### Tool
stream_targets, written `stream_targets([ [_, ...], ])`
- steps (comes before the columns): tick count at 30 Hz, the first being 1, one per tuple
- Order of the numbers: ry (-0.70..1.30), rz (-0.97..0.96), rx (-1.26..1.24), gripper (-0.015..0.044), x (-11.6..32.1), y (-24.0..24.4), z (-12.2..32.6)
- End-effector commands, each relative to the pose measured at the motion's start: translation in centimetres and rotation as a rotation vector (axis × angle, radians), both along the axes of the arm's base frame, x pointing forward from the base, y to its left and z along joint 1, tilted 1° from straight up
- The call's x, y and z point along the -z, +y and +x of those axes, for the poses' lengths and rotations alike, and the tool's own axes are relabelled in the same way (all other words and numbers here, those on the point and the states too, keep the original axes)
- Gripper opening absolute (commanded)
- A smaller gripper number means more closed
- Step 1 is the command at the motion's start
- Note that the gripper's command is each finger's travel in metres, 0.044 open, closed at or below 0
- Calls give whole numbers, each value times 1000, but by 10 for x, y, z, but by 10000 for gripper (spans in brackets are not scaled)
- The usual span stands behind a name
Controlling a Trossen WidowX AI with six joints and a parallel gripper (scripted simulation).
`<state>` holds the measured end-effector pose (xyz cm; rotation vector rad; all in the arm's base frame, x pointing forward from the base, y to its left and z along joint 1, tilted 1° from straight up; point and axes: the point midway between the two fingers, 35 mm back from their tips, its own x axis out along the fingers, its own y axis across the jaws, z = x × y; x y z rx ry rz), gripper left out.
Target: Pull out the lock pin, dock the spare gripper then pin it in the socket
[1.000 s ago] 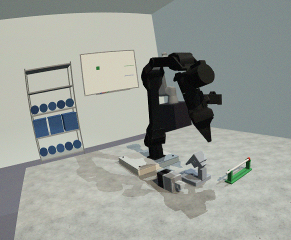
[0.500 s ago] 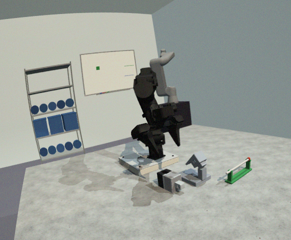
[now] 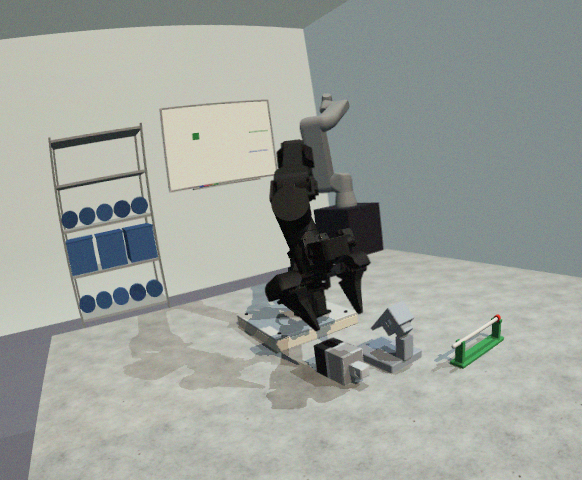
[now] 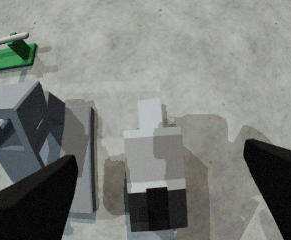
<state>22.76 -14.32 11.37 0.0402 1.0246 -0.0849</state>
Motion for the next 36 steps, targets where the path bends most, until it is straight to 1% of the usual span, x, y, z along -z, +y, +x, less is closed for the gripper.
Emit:
stream_targets([
  [1,7,10,3,440,20,2,-1],
  [3,7,10,3,440,30,2,-1],
  [36,7,10,3,440,80,1,2],
])
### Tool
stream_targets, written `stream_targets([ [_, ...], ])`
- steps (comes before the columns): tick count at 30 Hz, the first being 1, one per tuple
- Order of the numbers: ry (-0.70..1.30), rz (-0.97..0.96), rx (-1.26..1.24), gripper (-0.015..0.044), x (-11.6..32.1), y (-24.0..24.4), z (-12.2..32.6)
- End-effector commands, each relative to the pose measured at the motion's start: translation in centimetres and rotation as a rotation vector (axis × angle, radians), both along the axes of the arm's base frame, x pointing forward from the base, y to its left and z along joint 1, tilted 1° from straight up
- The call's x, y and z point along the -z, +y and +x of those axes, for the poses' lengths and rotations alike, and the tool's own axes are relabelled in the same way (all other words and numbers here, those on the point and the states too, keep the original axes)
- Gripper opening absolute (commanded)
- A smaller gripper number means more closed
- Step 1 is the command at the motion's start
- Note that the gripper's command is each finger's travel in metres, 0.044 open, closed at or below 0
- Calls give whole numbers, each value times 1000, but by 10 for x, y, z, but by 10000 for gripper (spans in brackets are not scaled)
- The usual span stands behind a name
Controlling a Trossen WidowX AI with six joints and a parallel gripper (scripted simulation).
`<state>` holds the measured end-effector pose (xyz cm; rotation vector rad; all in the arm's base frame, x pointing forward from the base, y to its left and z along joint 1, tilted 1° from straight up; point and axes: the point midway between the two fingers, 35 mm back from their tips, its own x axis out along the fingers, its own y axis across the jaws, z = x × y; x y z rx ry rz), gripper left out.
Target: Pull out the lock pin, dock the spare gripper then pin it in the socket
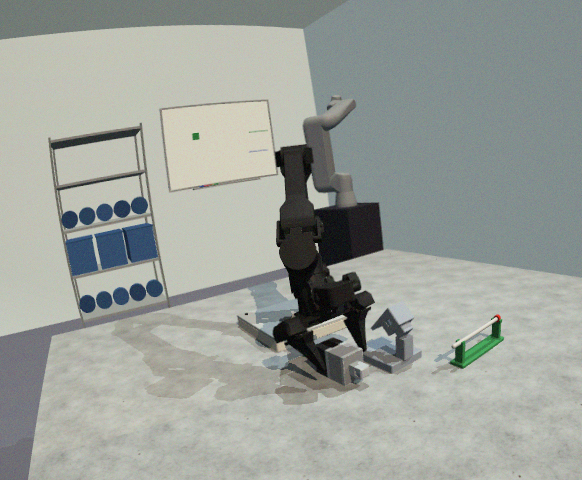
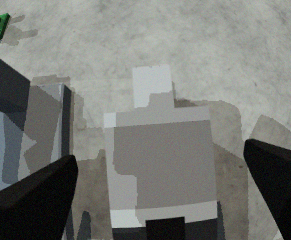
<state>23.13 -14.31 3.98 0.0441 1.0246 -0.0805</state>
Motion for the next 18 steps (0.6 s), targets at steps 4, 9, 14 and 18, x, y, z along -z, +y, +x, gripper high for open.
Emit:
stream_targets([
  [4,7,5,5,440,12,1,-2],
  [9,7,5,5,440,20,2,-2],
  [14,7,5,5,414,22,3,-3],
  [18,7,5,5,309,22,3,-3],
])
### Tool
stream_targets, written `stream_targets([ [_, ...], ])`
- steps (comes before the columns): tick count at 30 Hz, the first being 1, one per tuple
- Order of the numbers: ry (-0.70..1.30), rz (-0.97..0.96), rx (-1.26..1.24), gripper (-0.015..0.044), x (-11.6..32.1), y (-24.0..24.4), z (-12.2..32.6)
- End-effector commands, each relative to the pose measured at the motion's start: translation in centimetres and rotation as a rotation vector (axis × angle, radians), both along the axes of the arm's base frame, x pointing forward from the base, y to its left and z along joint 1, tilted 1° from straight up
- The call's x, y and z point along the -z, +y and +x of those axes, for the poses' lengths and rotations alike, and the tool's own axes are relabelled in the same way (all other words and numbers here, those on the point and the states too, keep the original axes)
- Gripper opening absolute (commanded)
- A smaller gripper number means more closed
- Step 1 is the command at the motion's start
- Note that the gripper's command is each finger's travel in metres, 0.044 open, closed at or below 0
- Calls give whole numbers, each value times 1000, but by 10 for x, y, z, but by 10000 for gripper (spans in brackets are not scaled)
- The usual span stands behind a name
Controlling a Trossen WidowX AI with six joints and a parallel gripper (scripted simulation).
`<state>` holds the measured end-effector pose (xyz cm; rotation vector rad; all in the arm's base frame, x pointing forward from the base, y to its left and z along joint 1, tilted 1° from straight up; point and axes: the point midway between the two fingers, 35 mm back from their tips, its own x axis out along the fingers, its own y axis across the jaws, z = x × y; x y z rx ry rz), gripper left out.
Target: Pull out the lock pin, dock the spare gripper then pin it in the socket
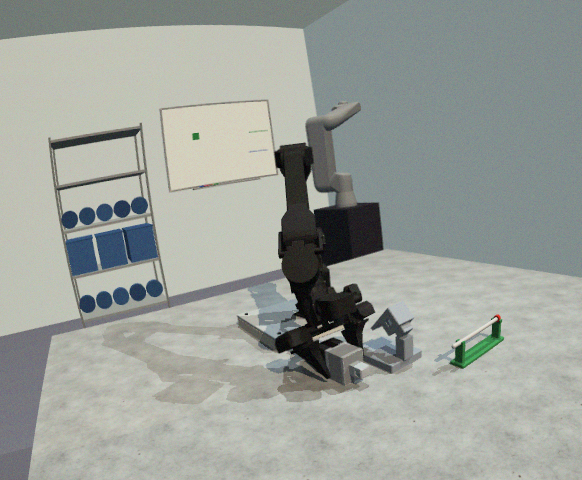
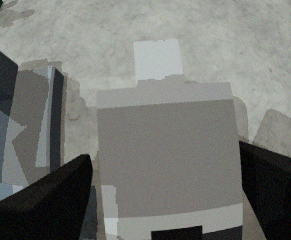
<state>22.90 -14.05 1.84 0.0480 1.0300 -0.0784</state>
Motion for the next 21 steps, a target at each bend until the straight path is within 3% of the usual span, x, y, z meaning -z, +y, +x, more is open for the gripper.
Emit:
stream_targets([
  [1,2,1,5,282,1,0,0],
  [4,2,1,5,204,1,0,0],
  [11,2,1,5,157,1,0,0],
  [17,2,1,5,0,-8,-2,2],
  [21,2,0,5,0,-23,-4,4],
])
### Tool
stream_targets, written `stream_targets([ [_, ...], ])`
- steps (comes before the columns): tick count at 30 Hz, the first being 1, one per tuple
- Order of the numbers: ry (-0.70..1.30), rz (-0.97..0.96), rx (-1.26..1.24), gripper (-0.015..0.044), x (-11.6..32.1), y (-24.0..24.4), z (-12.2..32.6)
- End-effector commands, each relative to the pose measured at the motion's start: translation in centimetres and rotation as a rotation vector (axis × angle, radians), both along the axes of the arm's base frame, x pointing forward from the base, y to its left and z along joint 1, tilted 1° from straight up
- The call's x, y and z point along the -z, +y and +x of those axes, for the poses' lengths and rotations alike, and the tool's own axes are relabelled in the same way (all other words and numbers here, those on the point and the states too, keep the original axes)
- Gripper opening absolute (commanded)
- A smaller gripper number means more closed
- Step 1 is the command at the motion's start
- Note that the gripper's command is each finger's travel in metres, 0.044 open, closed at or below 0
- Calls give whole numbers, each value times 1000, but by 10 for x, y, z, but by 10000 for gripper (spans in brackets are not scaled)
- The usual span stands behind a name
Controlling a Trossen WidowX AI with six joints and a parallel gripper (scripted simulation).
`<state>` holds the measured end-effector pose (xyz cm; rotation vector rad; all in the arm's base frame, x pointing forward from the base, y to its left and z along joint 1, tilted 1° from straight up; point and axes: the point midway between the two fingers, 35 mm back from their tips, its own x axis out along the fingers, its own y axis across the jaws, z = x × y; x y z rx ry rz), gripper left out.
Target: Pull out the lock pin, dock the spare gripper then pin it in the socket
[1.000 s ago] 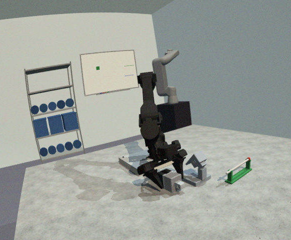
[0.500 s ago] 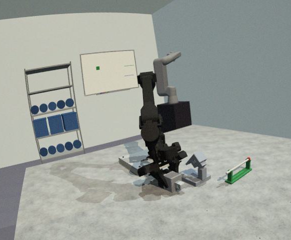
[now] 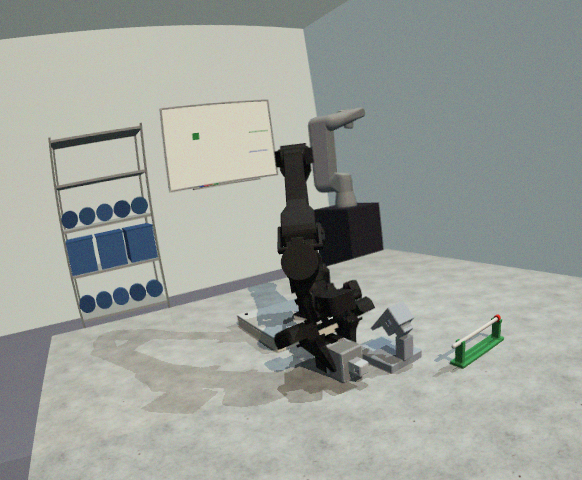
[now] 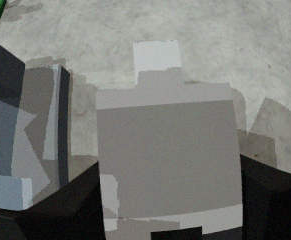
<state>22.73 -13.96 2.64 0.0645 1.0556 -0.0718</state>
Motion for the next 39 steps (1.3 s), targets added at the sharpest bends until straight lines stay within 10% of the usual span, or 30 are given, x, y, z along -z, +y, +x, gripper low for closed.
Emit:
stream_targets([
  [1,-23,-18,3,0,-18,-6,6],
  [39,18,5,-5,0,-105,5,1],
])
